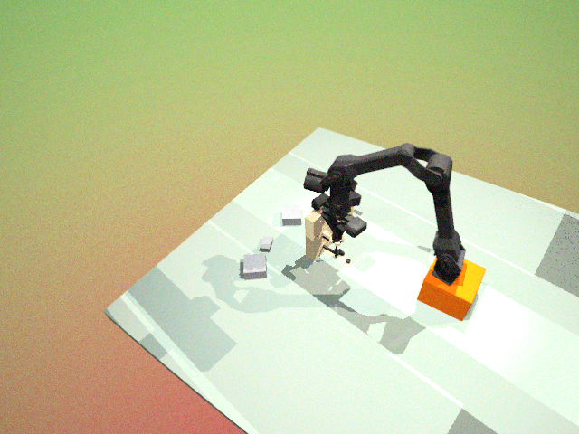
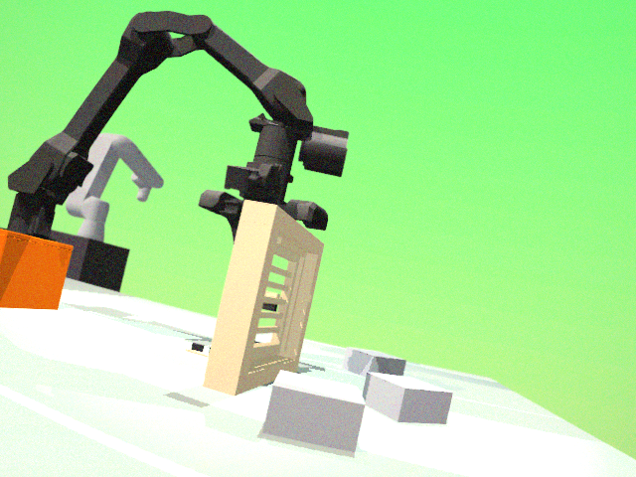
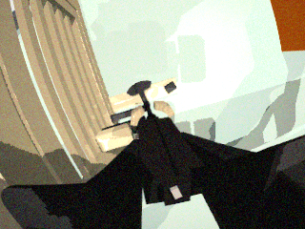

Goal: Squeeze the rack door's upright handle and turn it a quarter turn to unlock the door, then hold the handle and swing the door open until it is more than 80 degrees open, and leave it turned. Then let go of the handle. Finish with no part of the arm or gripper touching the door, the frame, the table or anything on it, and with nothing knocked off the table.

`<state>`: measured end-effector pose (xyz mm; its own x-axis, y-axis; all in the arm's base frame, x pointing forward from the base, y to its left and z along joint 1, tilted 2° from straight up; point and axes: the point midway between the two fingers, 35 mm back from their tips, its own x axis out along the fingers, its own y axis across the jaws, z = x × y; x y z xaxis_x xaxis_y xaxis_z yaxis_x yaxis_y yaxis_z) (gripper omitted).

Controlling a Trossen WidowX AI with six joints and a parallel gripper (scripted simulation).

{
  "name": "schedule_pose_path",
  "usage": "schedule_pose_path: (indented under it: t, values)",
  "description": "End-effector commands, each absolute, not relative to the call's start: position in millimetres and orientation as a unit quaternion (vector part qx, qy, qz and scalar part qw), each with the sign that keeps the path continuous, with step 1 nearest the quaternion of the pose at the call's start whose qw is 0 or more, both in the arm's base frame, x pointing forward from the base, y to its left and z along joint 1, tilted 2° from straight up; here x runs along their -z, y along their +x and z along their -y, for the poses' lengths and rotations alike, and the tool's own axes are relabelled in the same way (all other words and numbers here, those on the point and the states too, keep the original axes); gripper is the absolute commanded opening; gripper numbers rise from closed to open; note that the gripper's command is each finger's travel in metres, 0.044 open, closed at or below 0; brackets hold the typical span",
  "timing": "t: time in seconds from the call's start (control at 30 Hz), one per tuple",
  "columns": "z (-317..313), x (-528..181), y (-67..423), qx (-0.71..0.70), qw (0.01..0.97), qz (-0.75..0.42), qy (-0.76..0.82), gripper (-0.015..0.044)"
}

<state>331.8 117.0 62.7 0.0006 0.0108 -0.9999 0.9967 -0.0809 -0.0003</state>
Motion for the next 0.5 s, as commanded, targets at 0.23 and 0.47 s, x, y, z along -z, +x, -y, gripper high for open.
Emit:
schedule_pose_path:
  t: [0.23,0.47]
  values:
    - [-116.6,-62.6,331.7,0.519,0.476,-0.481,0.523,0.0061]
    - [-116.6,-62.6,331.7,0.519,0.476,-0.481,0.523,0.0016]
